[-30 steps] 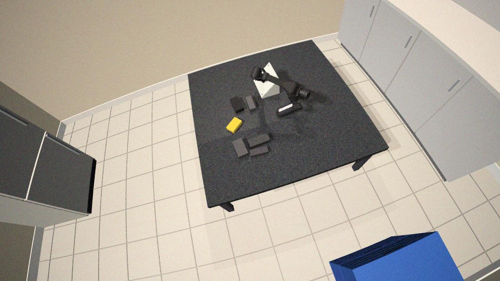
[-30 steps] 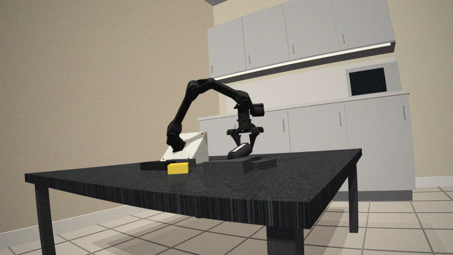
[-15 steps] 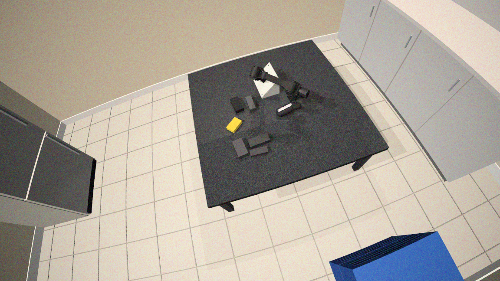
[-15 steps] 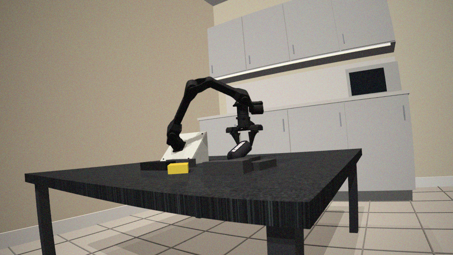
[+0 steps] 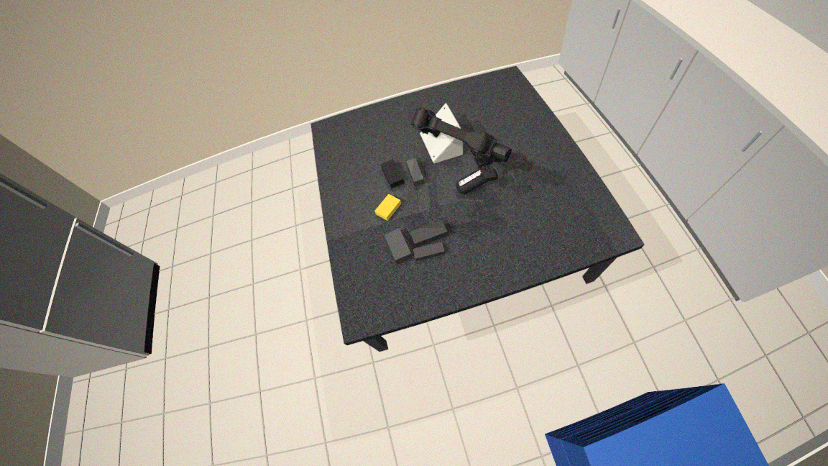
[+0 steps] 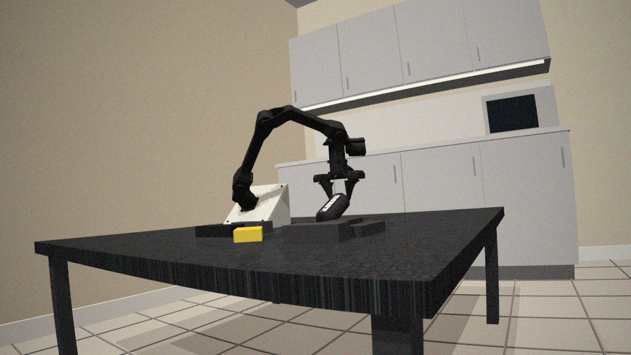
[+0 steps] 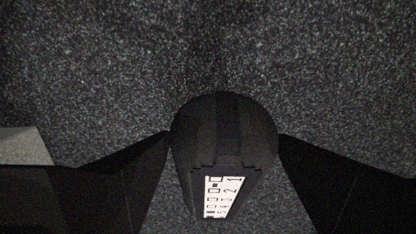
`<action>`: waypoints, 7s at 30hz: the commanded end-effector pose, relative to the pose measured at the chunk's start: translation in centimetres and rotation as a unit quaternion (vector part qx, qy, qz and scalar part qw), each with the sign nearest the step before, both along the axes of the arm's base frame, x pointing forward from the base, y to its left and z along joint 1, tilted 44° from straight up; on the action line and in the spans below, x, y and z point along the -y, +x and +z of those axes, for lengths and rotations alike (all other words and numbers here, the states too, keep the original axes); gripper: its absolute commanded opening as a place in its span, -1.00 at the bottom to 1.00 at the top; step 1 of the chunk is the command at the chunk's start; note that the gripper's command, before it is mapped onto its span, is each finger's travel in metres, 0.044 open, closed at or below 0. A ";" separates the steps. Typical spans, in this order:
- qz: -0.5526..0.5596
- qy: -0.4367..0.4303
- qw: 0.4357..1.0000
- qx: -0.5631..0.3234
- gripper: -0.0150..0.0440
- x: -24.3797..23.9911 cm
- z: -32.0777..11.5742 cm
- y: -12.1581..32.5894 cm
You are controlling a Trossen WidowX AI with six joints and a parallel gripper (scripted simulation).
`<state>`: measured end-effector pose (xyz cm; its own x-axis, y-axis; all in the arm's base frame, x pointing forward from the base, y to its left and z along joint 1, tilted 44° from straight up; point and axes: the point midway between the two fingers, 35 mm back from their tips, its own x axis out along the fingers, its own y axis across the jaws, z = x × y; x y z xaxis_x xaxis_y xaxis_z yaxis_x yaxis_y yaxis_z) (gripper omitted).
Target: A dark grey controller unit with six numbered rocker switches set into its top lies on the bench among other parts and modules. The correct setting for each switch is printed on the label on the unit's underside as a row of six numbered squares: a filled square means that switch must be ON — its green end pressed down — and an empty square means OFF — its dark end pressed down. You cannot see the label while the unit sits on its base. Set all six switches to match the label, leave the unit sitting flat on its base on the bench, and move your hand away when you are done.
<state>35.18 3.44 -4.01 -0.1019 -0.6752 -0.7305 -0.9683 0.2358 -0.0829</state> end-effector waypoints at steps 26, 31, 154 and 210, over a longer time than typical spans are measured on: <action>0.000 -0.004 1.000 0.005 0.65 0.2 2.8 -0.1; 0.000 -0.004 1.000 0.005 0.65 0.3 3.2 -0.2; 0.000 -0.005 1.000 0.003 0.65 4.1 11.2 -1.9; 0.000 -0.006 1.000 0.003 0.65 7.5 14.1 -3.0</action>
